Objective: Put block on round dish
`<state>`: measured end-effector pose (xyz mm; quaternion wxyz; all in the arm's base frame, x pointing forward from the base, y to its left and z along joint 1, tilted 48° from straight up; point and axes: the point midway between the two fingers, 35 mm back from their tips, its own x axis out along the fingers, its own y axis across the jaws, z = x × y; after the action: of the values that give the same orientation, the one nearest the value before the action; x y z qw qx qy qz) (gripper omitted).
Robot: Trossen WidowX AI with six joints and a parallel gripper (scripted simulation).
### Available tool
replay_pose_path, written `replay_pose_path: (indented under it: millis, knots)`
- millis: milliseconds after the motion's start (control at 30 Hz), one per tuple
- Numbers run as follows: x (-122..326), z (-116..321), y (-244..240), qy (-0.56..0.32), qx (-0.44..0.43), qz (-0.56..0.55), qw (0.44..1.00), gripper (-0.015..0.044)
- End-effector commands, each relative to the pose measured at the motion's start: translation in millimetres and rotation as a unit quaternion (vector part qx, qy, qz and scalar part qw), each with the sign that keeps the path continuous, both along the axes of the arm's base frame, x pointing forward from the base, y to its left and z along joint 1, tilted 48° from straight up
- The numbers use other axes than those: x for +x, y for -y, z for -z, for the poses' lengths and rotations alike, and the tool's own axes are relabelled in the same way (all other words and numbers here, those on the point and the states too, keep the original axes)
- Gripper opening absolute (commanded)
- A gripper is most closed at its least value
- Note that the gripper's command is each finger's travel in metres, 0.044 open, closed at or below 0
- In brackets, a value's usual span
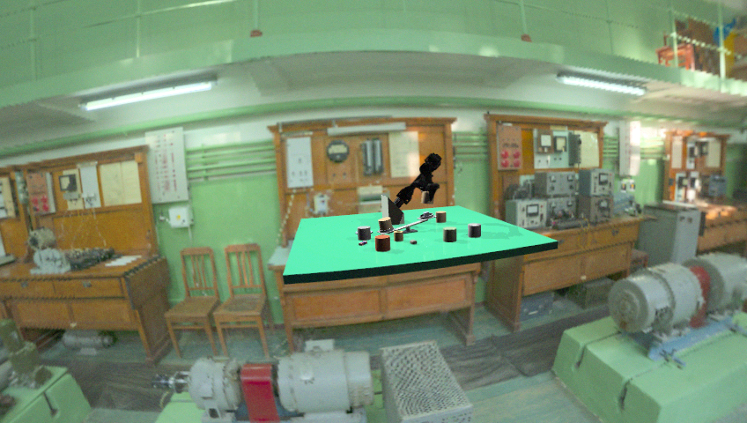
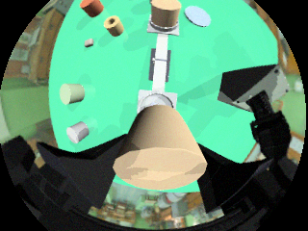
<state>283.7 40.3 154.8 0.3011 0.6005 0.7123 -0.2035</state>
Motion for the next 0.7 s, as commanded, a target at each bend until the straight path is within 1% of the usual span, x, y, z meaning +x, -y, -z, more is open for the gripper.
replay_pose_path:
  millis: [0,233,667]
  knots:
    - [0.1,0.2,0.1,0.000,0.000,0.001,1.000,0.0000]
    - [-0.5,-0.1,-3.1,0.000,-0.002,0.001,1.000,0.0000]
    - [-19.0,-5.8,-63.8,0.004,-0.016,0.004,1.000,0.0000]
